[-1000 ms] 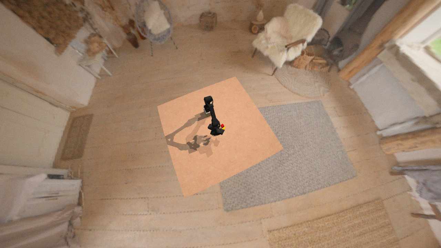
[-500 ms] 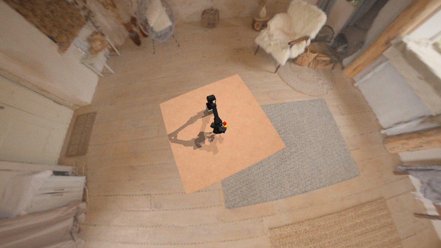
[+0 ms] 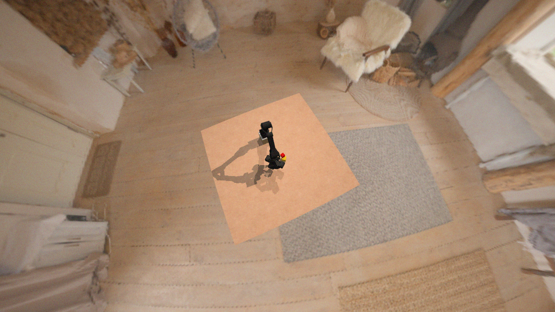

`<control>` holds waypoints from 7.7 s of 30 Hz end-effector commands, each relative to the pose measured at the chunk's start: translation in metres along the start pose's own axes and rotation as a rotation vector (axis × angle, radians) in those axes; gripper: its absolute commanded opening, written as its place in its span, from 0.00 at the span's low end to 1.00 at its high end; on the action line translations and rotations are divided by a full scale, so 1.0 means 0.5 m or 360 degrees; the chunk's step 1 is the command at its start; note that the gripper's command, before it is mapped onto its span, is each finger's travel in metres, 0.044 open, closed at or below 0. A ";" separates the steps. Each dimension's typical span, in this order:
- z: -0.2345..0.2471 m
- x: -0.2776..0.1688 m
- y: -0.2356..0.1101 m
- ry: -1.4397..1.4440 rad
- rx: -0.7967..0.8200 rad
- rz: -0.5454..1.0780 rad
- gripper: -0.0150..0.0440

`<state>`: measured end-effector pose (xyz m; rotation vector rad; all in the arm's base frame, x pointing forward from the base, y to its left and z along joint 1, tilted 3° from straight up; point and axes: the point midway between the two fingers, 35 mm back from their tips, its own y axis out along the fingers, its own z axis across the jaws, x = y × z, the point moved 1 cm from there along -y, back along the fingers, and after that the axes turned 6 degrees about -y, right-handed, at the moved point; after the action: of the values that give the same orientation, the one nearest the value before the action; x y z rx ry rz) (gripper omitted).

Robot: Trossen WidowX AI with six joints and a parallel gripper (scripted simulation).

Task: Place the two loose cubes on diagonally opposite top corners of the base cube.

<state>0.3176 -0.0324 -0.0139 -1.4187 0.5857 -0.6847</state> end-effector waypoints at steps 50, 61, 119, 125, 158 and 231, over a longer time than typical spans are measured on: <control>-0.002 -0.001 -0.206 0.0006 0.0003 0.0005 0.43; 0.045 -0.039 -0.202 -0.0481 0.0007 0.0007 0.43; 0.150 -0.160 -0.121 -0.1749 0.0022 0.0007 0.43; 0.151 -0.160 -0.089 -0.1745 0.0022 0.0007 0.43; 0.151 -0.160 -0.074 -0.1742 0.0022 0.0007 0.60; 0.215 -0.414 -0.213 -0.1739 0.0039 0.0034 0.93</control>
<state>0.2527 0.1838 0.0924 -1.5079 -0.2844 0.1754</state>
